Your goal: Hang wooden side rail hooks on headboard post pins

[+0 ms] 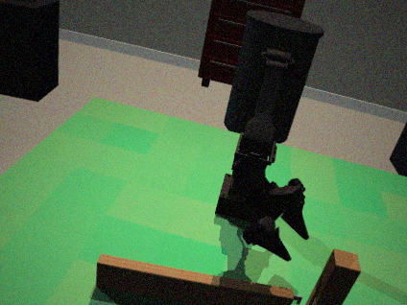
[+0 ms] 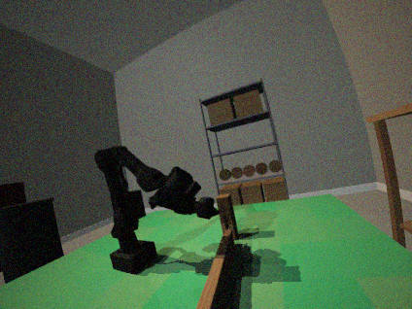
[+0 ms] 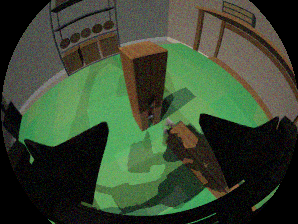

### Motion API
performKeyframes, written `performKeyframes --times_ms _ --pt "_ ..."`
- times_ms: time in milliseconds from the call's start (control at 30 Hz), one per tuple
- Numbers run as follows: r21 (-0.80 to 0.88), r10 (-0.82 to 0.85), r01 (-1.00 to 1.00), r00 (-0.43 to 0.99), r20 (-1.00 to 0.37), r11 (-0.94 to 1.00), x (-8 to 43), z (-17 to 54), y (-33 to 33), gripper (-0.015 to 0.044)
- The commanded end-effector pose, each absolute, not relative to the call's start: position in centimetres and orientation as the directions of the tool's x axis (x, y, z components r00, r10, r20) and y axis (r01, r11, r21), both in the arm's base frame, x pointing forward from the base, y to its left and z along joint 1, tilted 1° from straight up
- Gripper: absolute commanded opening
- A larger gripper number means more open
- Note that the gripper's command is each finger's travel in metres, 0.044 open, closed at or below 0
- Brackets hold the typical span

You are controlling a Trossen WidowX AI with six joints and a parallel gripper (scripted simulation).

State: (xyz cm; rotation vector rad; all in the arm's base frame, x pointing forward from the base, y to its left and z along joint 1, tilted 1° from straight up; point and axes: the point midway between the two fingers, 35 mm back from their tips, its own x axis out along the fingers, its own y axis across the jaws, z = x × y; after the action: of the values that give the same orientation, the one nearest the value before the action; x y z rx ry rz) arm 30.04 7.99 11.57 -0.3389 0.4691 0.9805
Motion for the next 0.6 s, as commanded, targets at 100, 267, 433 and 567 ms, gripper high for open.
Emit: performKeyframes --times_ms 100,267,433,567 --pt "0.121 0.670 -0.767 0.459 -0.584 0.630 31.2 11.5 7.5 0.0440" --pt "0.401 0.570 -0.426 0.418 -0.708 0.811 33.3 11.4 6.5 0.0440" --pt "0.498 0.455 0.036 0.353 -0.817 0.867 34.8 11.4 5.3 0.0440" --pt "0.448 0.354 0.405 0.288 -0.890 0.797 35.7 11.5 4.4 0.0440"
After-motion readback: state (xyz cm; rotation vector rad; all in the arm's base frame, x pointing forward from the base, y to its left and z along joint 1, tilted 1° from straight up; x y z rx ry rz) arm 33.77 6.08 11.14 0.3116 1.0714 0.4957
